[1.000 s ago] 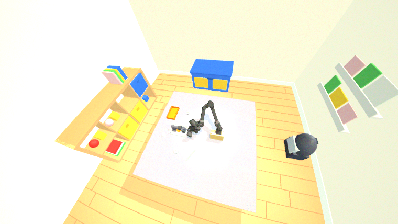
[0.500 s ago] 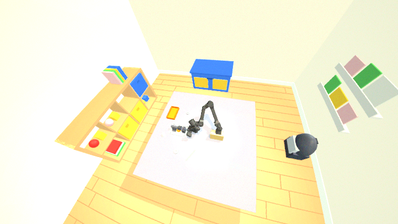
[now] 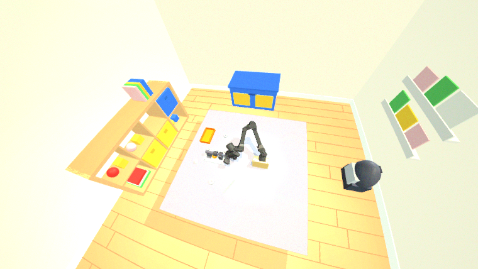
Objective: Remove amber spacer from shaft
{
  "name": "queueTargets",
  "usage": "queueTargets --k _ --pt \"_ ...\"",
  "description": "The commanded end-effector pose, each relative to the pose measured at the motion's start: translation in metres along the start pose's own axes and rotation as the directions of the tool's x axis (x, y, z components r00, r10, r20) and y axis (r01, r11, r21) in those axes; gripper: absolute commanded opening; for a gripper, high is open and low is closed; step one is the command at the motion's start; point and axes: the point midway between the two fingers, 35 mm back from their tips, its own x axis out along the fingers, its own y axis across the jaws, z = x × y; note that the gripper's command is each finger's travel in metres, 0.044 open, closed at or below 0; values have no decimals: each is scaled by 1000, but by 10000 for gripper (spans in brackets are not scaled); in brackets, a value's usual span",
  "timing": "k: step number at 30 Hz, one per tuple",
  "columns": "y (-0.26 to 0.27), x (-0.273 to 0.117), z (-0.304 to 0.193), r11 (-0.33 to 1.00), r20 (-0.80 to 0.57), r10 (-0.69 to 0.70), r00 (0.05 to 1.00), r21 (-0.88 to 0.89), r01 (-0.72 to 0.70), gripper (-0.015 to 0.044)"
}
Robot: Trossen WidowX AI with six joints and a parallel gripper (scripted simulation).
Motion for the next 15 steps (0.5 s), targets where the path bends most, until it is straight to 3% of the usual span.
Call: queueTargets --k 1,15 --pt "1 2 -3 1000 -3 3 1000 1 -3 0" --pt "1 5 -6 1000 -3 3 1000 1 -3 0"
